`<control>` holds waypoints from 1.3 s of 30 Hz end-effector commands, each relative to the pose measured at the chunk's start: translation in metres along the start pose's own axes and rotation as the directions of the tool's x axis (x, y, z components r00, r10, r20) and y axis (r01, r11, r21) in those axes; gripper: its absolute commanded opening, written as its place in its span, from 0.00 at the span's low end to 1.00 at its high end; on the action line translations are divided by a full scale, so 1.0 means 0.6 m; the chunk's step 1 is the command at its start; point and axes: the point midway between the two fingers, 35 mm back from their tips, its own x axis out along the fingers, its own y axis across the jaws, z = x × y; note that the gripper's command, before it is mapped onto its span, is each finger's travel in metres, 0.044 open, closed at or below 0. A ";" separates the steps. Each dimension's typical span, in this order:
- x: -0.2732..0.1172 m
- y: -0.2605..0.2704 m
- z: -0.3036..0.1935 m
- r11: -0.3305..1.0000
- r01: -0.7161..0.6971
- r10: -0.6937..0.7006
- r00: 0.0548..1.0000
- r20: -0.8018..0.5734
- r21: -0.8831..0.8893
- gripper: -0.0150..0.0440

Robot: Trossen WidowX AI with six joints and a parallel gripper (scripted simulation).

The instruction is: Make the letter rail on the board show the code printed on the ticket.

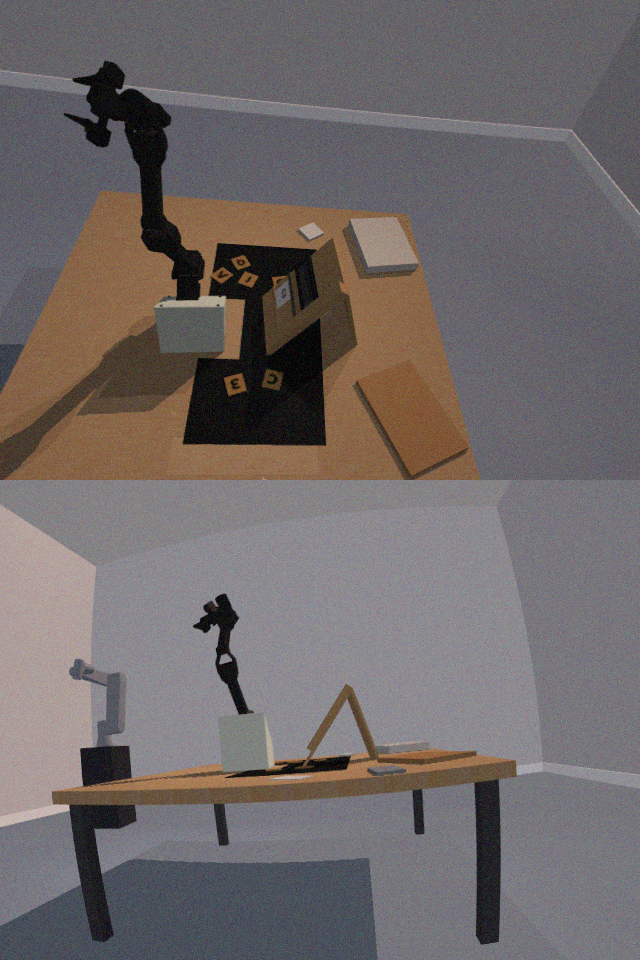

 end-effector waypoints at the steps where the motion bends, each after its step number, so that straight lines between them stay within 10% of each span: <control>1: 0.001 -0.001 -0.002 1.000 0.001 -0.001 1.000 -0.002 0.002 0.98; 23: 0.066 -0.162 -0.468 0.887 0.390 -0.206 0.813 -0.545 0.247 1.00; 39: -0.189 -0.157 -0.787 0.577 0.806 -0.265 0.342 -0.901 0.136 1.00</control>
